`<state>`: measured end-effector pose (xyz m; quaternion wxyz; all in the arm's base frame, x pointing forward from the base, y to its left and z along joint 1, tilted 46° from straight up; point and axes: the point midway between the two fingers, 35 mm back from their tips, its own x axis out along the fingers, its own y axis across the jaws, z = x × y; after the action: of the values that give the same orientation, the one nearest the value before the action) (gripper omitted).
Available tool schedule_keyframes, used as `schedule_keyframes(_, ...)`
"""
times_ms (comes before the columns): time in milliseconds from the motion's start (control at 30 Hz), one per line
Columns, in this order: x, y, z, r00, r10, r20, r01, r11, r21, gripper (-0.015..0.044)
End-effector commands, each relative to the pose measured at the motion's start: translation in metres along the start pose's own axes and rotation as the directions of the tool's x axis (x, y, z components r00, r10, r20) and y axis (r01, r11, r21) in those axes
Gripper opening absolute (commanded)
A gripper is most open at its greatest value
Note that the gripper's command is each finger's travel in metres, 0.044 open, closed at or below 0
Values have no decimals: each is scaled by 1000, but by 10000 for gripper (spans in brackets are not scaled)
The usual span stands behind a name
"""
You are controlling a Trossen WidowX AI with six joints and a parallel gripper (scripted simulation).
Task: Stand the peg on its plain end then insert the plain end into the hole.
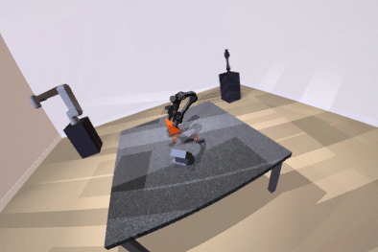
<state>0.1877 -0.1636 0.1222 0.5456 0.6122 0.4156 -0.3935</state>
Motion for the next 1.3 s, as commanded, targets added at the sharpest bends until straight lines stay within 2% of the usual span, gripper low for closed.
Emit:
schedule_keyframes(0,6,14,-15,998,2,-65,-9,994,-108,440)
schedule_keyframes(367,22,43,-63,968,-28,-250,-71,924,-375,440)
schedule_keyframes(700,32,65,-119,896,-92,-435,-195,798,-571,440)
schedule_keyframes(1133,39,79,-197,746,-225,-626,-406,592,-696,440)
schedule_keyframes(1267,40,79,-206,727,-241,-643,-430,570,-700,440)
